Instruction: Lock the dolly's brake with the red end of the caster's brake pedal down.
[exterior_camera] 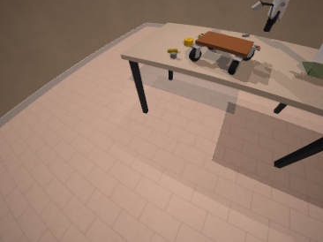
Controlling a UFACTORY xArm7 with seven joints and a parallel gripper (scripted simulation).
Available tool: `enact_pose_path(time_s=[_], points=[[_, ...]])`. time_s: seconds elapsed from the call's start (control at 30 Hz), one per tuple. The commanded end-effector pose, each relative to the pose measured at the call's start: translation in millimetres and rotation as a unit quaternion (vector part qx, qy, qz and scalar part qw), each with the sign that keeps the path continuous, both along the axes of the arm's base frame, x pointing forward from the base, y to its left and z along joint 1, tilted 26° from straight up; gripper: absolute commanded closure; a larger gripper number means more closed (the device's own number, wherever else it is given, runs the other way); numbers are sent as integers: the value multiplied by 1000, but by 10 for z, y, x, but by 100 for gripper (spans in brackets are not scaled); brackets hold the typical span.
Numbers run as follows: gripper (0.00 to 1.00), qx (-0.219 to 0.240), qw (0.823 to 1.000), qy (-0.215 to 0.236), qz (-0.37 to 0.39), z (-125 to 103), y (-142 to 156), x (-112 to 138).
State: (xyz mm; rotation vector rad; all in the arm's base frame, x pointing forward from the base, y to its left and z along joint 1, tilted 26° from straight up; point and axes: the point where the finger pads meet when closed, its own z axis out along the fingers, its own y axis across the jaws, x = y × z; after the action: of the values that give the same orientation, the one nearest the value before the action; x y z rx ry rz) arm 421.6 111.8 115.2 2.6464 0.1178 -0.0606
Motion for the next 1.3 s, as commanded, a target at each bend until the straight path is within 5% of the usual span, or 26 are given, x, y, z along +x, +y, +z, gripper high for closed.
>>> enact_pose_path(time_s=[0.0,0.03,0.27,0.5,0.57,0.6,0.73,1.07,1.13,1.17,1.27], points=[[100,10,997,39,73,-13,3,9],[100,12,986,78,145,-24,-2,9],[100,11,941,157,301,-91,-30,7],[100,10,855,239,459,-138,-49,9],[100,10,855,239,459,-138,-49,9],[100,12,810,271,520,-143,-51,9],[100,12,751,305,586,-159,-57,11],[100,24,539,387,748,-176,-63,13],[100,24,539,387,748,-176,-63,13],[100,28,508,394,765,-176,-63,13],[100,28,506,395,766,-177,-63,14]])
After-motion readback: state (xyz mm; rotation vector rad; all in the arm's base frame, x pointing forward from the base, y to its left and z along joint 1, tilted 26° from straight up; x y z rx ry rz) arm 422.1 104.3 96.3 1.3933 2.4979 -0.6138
